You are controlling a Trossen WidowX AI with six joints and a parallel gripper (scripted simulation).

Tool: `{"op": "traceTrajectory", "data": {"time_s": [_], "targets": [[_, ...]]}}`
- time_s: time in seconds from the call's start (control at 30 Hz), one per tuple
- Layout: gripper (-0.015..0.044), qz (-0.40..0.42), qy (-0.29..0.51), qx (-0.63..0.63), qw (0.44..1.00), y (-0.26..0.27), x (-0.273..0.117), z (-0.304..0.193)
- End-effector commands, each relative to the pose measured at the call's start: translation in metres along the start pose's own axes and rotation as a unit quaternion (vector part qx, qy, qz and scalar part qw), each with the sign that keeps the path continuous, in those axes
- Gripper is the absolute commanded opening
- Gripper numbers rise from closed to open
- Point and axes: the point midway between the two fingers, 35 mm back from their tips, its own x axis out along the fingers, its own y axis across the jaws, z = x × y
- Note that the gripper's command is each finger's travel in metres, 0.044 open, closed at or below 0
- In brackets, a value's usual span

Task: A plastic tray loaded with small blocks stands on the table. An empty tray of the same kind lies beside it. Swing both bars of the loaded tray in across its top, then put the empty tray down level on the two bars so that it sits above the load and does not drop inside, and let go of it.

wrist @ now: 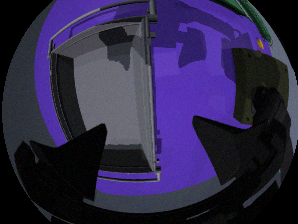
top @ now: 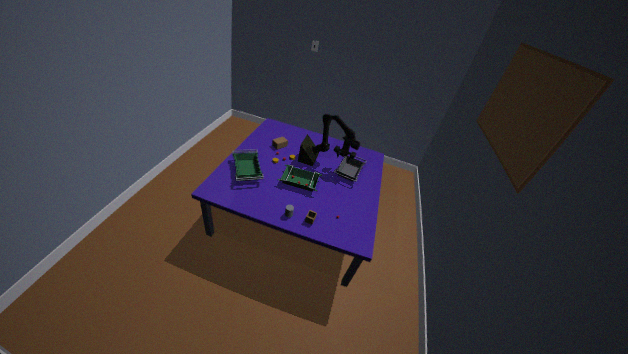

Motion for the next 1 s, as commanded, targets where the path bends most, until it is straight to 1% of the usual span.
{"op": "traceTrajectory", "data": {"time_s": [0.0,0.7,0.97], "targets": [[0.044,-0.005,0.001,0.003,1.0,-0.002,0.012,0.002],[0.044,-0.014,0.001,0.003,1.0,-0.005,0.08,-0.004],[0.044,-0.014,0.001,0.003,1.0,-0.006,0.082,-0.004]]}}
